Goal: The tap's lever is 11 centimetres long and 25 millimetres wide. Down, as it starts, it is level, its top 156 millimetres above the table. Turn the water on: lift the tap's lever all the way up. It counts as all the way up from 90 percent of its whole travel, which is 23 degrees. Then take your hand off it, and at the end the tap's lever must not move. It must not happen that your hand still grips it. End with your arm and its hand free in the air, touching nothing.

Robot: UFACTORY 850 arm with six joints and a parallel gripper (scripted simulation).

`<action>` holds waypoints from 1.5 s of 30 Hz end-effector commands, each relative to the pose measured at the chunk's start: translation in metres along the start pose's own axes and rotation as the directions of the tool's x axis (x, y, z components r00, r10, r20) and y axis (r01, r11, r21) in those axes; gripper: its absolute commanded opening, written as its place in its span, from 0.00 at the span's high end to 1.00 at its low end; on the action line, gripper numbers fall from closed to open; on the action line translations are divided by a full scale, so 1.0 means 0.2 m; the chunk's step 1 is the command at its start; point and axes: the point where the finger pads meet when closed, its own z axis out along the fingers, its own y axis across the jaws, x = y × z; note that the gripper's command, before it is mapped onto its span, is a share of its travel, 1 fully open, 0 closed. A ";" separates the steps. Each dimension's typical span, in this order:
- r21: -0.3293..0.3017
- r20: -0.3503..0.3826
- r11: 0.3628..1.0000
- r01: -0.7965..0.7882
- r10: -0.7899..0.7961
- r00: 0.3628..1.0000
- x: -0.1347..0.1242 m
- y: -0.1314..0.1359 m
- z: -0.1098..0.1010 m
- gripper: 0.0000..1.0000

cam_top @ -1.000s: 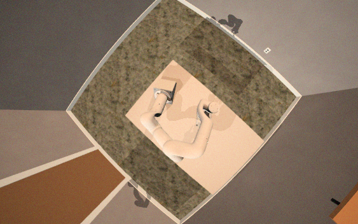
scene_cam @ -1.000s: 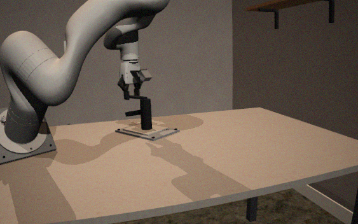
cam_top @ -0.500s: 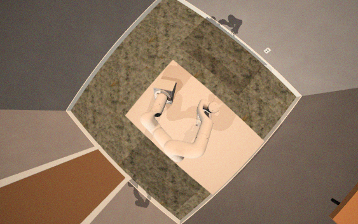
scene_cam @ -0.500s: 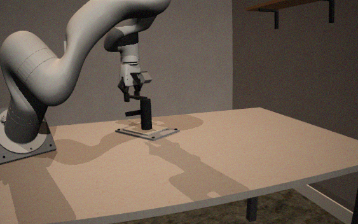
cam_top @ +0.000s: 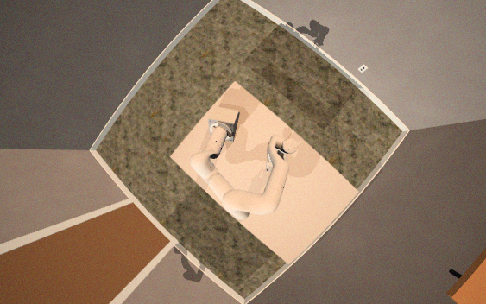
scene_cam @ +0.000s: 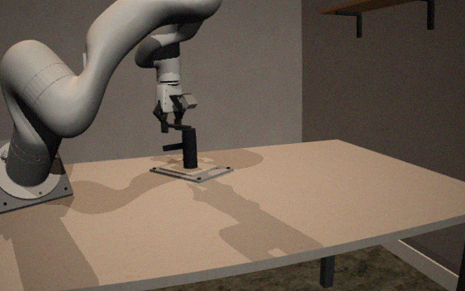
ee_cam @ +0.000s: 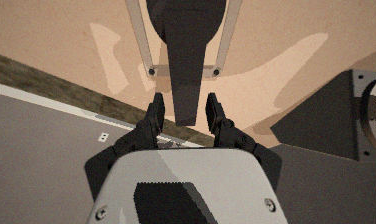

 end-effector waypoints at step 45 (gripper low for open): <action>0.001 0.000 1.000 -0.001 0.001 1.000 0.00 0.00 0.00 1.00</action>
